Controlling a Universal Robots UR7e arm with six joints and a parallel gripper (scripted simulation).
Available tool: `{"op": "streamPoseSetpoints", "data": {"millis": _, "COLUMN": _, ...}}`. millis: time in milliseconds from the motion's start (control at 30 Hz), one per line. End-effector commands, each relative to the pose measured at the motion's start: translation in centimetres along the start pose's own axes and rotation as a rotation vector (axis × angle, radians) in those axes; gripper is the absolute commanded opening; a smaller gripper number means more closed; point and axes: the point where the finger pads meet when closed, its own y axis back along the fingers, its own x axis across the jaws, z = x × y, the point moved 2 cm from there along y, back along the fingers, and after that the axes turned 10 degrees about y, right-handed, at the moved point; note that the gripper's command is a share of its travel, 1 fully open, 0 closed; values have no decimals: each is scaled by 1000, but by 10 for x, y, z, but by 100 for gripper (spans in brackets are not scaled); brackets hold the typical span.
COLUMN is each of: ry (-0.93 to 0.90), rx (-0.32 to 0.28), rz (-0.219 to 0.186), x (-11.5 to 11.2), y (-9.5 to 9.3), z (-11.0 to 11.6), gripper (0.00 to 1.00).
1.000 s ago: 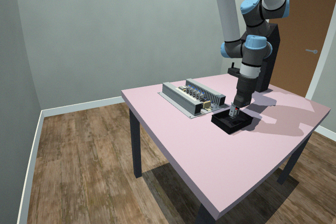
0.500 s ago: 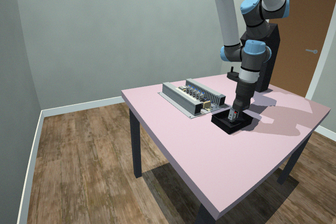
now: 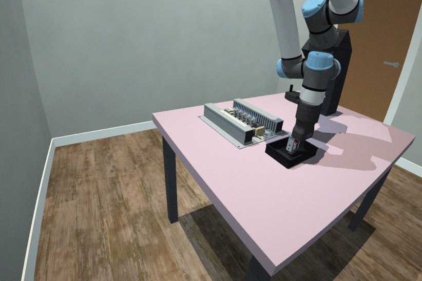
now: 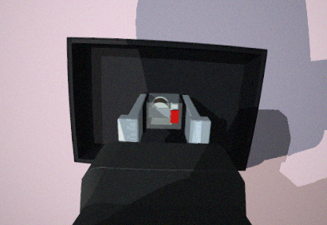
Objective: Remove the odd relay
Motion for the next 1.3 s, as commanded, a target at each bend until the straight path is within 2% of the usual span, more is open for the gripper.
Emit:
{"op": "streamPoseSetpoints", "data": {"millis": 0, "ry": 0, "rx": 0, "rz": -1, "x": 0, "y": 0, "z": 0, "gripper": 0}}
{"op": "streamPoseSetpoints", "data": {"millis": 967, "ry": 0, "rx": 0, "rz": -1, "x": 0, "y": 0, "z": 0, "gripper": 0}}
{"op": "streamPoseSetpoints", "data": {"millis": 1000, "ry": 0, "rx": 0, "rz": -1, "x": 0, "y": 0, "z": 0, "gripper": 98}}
{"op": "streamPoseSetpoints", "data": {"millis": 1267, "ry": 0, "rx": 0, "rz": -1, "x": 0, "y": 0, "z": 0, "gripper": 98}}
